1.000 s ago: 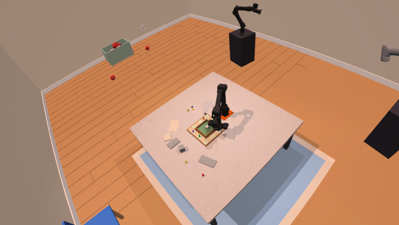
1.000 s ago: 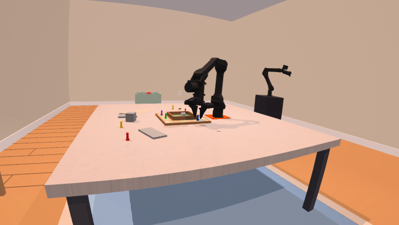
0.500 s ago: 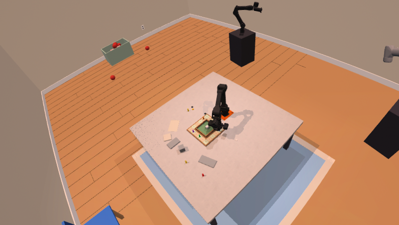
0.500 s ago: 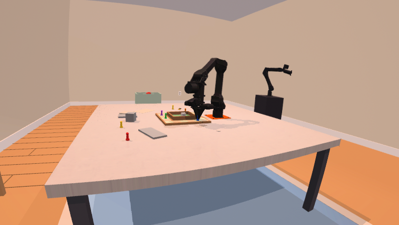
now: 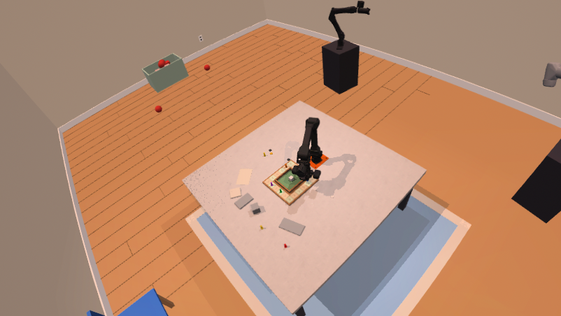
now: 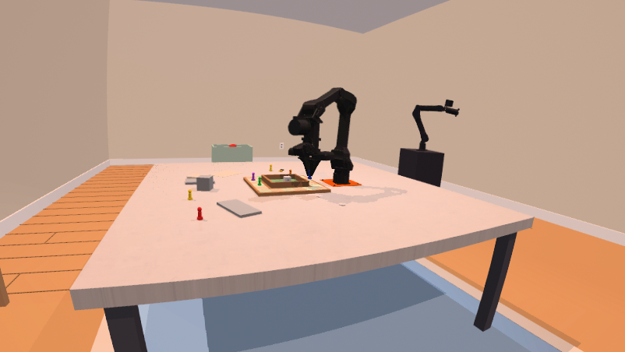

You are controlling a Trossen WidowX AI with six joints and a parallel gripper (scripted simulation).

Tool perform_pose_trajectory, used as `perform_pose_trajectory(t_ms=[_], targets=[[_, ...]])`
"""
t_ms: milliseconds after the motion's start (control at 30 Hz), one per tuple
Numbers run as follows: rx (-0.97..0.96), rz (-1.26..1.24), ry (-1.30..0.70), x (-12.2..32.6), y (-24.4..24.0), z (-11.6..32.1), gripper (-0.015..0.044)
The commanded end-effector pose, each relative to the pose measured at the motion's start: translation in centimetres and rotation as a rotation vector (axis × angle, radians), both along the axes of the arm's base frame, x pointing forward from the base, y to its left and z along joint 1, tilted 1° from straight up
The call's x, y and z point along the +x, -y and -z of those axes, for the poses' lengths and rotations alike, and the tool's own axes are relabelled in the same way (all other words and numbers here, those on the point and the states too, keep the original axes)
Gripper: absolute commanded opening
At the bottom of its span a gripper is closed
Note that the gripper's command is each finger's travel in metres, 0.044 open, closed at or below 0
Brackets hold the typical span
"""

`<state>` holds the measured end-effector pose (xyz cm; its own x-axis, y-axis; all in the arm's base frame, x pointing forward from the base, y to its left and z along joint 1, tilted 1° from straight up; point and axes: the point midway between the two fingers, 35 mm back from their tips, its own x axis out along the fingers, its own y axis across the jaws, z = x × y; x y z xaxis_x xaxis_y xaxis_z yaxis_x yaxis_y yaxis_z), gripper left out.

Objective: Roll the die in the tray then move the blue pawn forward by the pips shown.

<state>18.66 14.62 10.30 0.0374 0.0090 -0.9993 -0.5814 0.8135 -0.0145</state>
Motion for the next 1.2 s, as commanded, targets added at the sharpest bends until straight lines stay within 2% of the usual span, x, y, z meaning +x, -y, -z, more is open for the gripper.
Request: perform_pose_trajectory(t_ms=[0,500,1167], targets=[[0.003,0.006,0.008,0.1,-0.1,-2.2,0.0000],[0.003,0.006,0.007,-0.8,0.5,-8.6,0.0000],[0.000,0.006,0.005,-2.7,3.5,-4.1,0.0000]])
